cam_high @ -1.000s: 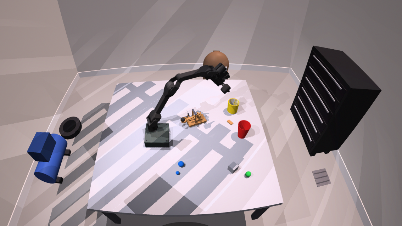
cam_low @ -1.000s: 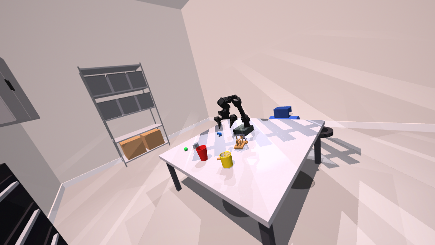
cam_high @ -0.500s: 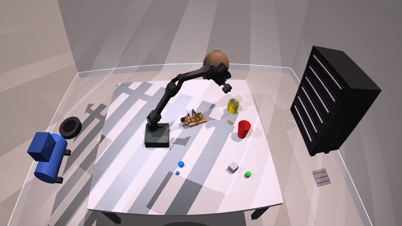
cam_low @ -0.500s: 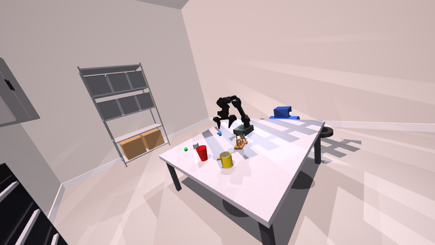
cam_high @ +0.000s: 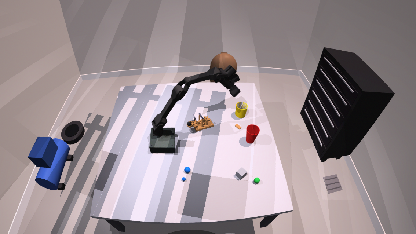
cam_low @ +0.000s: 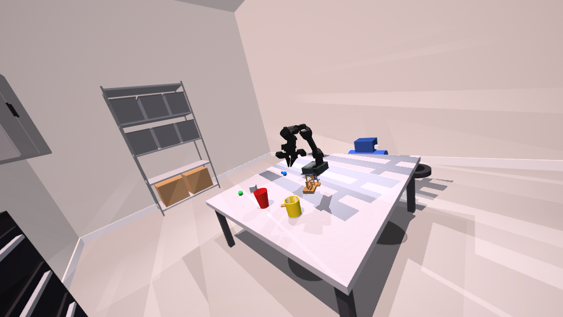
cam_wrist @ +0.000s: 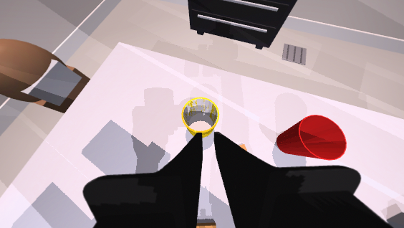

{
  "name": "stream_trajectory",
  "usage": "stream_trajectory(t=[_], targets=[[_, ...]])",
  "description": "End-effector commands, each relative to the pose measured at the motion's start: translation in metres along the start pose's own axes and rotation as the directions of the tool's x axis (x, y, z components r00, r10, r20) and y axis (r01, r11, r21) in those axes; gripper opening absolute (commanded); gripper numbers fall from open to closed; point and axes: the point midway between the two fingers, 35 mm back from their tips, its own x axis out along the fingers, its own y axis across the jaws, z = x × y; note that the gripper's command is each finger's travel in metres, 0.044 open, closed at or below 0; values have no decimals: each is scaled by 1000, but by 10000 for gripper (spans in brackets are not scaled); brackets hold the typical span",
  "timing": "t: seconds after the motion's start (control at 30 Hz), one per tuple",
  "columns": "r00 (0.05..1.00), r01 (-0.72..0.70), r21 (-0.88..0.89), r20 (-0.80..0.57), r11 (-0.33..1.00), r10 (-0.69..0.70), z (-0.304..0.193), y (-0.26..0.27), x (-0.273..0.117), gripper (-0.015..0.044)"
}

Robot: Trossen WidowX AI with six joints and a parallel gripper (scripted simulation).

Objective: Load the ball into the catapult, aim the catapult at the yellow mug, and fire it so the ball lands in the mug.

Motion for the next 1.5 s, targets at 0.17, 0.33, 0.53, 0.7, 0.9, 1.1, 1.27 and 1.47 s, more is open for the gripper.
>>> stream_trajectory(t=[0.17, 0.33, 0.53, 0.7, 0.9, 1.1, 1.27, 1.47], targets=[[1000, -6, -5, -4, 1000, 6, -1, 1, 2, 0], [1000, -5, -17, -18, 1000, 4, -5, 4, 3, 0], [991, -3, -128, -132, 992, -14, -38, 28, 9, 0], [973, -14, -230, -226, 973, -39, -68, 46, 10, 0], [941, -43, -355, -328, 934, -81, -105, 65, 8, 0], [902, -84, -466, -411, 881, -131, -138, 78, 4, 0], [865, -127, -550, -468, 825, -179, -164, 87, -2, 0], [811, -197, -654, -527, 730, -253, -197, 94, -12, 0]])
